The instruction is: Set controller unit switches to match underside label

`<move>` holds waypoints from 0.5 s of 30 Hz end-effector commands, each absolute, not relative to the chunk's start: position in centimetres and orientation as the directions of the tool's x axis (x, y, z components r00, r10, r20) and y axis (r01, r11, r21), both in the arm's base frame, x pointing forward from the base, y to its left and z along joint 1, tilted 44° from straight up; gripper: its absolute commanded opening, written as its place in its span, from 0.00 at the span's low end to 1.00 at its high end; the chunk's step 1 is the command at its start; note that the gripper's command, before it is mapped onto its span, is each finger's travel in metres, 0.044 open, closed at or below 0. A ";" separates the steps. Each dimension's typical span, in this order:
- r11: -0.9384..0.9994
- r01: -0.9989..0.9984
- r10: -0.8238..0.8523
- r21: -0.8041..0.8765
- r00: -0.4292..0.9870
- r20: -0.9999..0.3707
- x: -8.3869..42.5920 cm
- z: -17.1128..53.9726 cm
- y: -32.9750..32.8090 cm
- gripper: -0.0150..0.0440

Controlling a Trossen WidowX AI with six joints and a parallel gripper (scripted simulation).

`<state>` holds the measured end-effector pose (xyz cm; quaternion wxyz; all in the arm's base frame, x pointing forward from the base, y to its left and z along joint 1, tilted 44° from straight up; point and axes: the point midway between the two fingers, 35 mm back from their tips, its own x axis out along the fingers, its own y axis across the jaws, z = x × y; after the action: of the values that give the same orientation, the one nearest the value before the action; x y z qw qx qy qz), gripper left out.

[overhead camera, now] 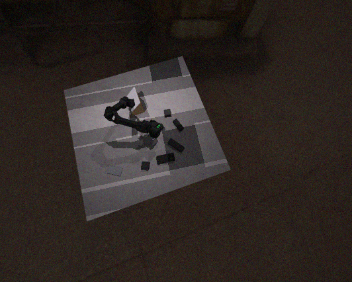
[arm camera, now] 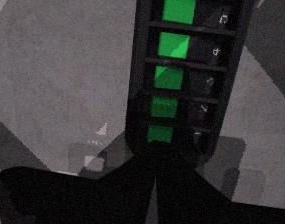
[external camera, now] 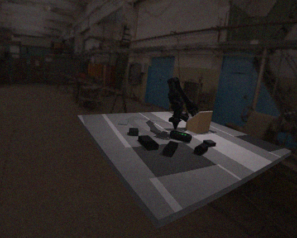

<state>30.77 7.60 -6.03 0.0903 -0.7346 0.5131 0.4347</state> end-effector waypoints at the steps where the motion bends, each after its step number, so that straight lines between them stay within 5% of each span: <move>1: -0.458 -0.830 -0.679 0.318 0.097 -0.728 30.8 -6.6 7.0 0.25; 15: -0.458 -0.830 -0.680 0.318 0.097 -0.727 30.9 -7.7 5.9 0.25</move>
<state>30.91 6.17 -7.45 0.0895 -0.7345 0.5138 0.4342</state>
